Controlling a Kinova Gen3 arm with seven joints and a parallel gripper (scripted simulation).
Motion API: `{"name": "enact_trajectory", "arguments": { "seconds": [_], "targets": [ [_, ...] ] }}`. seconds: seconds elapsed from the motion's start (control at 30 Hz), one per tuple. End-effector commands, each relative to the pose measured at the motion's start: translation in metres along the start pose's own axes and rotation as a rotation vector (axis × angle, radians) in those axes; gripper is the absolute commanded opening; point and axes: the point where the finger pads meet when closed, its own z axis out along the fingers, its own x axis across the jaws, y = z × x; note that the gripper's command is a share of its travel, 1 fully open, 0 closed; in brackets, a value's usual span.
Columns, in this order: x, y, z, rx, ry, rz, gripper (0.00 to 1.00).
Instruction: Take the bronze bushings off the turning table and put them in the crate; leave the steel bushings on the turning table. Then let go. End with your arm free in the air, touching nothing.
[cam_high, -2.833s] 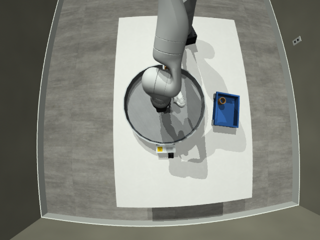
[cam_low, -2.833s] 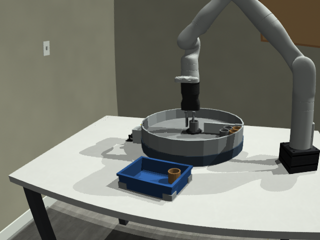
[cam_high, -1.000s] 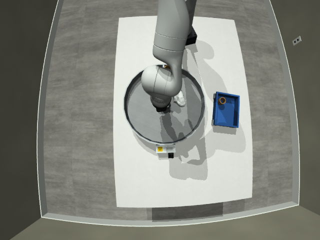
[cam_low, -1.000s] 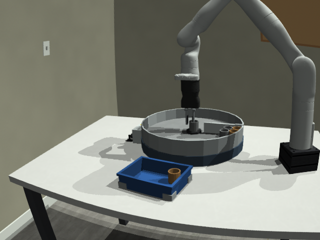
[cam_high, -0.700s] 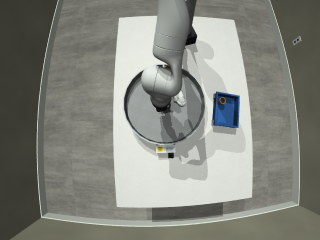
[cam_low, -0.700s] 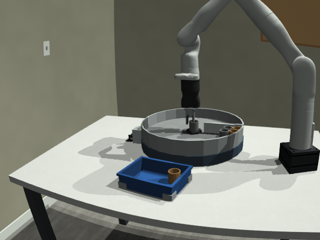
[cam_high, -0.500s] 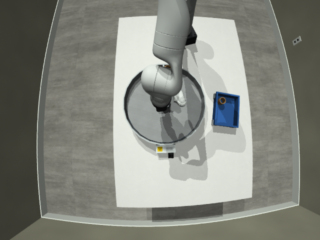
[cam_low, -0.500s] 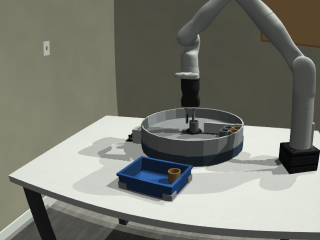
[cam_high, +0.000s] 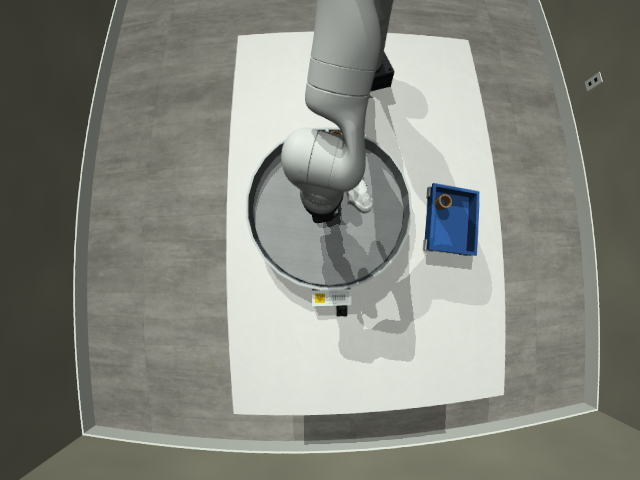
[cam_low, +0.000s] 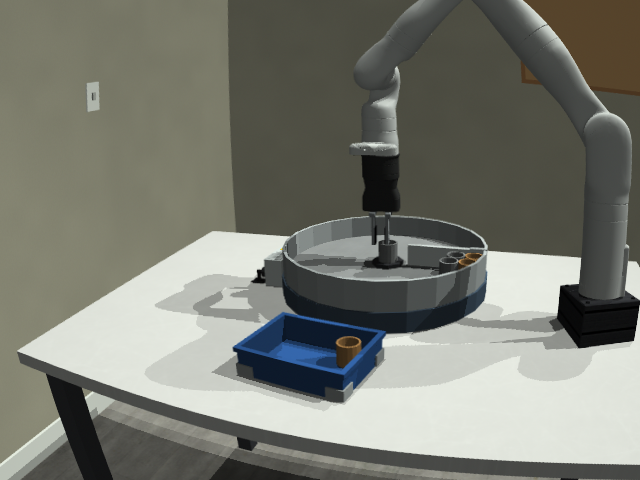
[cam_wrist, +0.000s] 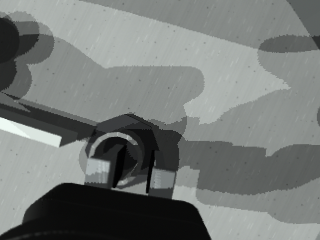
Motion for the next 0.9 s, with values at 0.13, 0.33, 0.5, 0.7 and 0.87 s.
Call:
{"name": "enact_trajectory", "arguments": {
  "seconds": [0.13, 0.33, 0.5, 0.7, 0.87],
  "targets": [
    [0.0015, 0.0002, -0.0023, -0.001, 0.005, 0.0, 0.47],
    [0.0015, 0.0002, -0.0033, -0.001, 0.005, 0.0, 0.47],
    [0.0015, 0.0002, -0.0076, -0.001, 0.005, 0.0, 0.47],
    [0.0015, 0.0002, -0.0076, -0.001, 0.005, 0.0, 0.47],
    [0.0015, 0.0002, -0.0076, -0.001, 0.005, 0.0, 0.47]
  ]
}}
